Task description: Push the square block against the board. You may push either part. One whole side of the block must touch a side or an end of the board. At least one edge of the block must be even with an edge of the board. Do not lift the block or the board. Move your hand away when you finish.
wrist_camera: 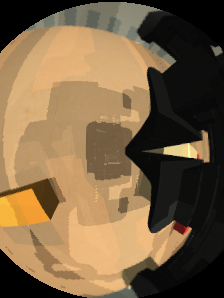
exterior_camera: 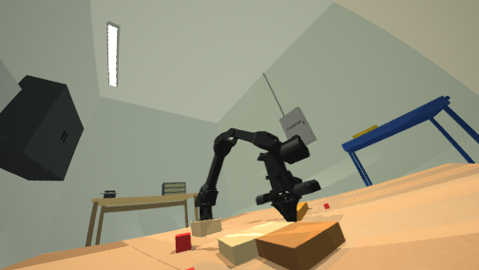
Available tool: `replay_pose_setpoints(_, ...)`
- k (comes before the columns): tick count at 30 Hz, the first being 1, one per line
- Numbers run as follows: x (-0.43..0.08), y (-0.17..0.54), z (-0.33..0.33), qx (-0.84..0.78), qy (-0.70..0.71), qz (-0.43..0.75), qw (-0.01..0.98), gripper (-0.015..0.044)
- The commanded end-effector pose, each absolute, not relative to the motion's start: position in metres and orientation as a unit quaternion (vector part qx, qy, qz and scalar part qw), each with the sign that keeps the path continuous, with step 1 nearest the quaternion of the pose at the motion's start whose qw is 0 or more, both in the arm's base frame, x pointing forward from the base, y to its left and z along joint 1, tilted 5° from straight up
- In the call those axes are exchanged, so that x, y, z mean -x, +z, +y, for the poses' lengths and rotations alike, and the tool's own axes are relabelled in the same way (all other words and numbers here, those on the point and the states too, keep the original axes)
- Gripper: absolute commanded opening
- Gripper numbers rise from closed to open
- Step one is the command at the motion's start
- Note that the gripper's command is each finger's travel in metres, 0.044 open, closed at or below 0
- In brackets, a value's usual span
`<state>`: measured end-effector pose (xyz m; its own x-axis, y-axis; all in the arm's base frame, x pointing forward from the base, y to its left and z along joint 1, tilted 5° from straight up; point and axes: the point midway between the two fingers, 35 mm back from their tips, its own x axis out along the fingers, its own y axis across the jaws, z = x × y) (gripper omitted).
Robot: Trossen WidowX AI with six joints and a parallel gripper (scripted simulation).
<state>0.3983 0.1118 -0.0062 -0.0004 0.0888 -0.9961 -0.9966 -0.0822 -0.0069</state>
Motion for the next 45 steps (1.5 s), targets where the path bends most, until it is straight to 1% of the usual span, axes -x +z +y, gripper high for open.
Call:
replay_pose_setpoints(1,-0.398,-0.006,0.119,0.498,0.540,0.456,0.502,0.0000)
replay_pose_setpoints(19,-0.393,-0.003,0.147,0.498,0.541,0.455,0.502,0.0000)
replay_pose_setpoints(21,-0.394,0.008,0.142,0.498,0.542,0.455,0.501,0.0000)
replay_pose_setpoints(24,-0.394,0.048,0.138,0.498,0.541,0.455,0.502,0.0000)
replay_pose_setpoints(31,-0.393,0.051,0.138,0.496,0.540,0.457,0.503,0.0000)
replay_pose_setpoints(45,-0.376,0.051,0.104,0.369,0.420,0.570,0.603,0.0000)
